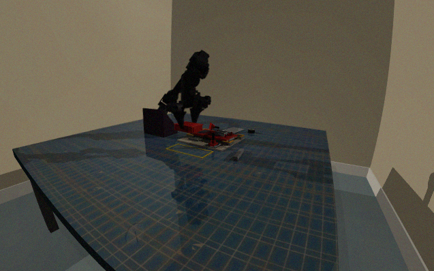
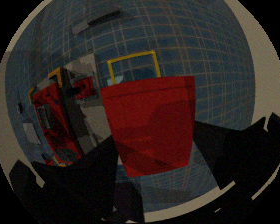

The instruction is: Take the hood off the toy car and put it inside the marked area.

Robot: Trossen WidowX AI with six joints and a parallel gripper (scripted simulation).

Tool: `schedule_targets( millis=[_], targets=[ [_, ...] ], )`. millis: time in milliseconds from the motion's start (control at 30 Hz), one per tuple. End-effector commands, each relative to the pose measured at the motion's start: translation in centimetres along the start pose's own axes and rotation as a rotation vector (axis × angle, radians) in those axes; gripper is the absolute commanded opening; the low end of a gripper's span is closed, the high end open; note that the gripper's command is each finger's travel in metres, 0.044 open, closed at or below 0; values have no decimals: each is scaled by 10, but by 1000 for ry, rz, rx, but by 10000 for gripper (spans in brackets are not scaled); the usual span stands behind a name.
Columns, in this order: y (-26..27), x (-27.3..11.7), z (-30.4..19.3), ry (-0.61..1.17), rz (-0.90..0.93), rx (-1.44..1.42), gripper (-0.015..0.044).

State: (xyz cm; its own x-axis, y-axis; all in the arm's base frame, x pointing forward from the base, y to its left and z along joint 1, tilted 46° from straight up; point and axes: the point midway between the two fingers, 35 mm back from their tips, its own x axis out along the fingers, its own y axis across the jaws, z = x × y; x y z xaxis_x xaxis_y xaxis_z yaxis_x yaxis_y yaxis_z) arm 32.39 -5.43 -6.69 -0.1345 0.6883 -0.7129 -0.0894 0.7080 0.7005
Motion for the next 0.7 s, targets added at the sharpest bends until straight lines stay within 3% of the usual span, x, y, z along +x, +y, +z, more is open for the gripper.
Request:
schedule_targets(
  millis=[0,667],
  targets=[
    [1,3,0,-2,5,7,0],
    [0,16,1,-3,5,7,0]
  ],
)
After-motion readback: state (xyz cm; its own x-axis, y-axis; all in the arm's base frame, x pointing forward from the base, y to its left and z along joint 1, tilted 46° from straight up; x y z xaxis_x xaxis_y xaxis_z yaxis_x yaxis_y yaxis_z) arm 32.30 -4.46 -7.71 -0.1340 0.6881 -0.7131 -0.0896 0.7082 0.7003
